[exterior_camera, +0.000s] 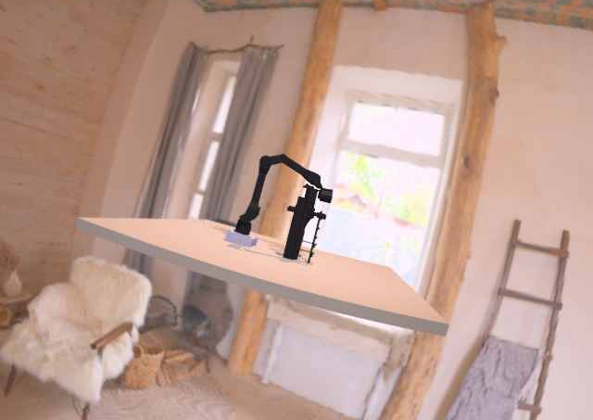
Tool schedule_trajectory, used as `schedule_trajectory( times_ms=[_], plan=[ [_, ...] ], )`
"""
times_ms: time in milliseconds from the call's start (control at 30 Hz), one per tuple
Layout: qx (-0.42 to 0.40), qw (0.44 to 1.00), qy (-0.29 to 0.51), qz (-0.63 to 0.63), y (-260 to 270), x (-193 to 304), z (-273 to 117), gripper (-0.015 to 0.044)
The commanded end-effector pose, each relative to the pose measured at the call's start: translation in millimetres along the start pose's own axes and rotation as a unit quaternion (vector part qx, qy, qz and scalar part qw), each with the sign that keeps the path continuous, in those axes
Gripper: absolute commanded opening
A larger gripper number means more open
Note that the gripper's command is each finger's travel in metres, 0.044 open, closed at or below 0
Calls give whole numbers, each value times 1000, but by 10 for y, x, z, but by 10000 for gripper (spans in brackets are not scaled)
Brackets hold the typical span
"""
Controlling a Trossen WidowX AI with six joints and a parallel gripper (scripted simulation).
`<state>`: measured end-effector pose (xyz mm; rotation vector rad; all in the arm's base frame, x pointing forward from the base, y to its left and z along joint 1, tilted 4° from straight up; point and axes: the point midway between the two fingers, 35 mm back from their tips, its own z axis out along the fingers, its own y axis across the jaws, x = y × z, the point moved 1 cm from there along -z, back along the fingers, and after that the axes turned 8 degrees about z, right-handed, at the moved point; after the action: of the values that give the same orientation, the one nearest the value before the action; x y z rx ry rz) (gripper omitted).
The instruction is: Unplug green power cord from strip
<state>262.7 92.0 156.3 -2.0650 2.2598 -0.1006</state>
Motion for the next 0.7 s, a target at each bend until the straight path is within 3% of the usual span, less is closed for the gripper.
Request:
schedule_trajectory(
  times_ms=[0, 667],
  plan=[
    [0, 1000, -2, 1, -2, -54, -3, 0],
    [-3, 1000, -2, 0, 25, -368, -15, 0]
  ],
)
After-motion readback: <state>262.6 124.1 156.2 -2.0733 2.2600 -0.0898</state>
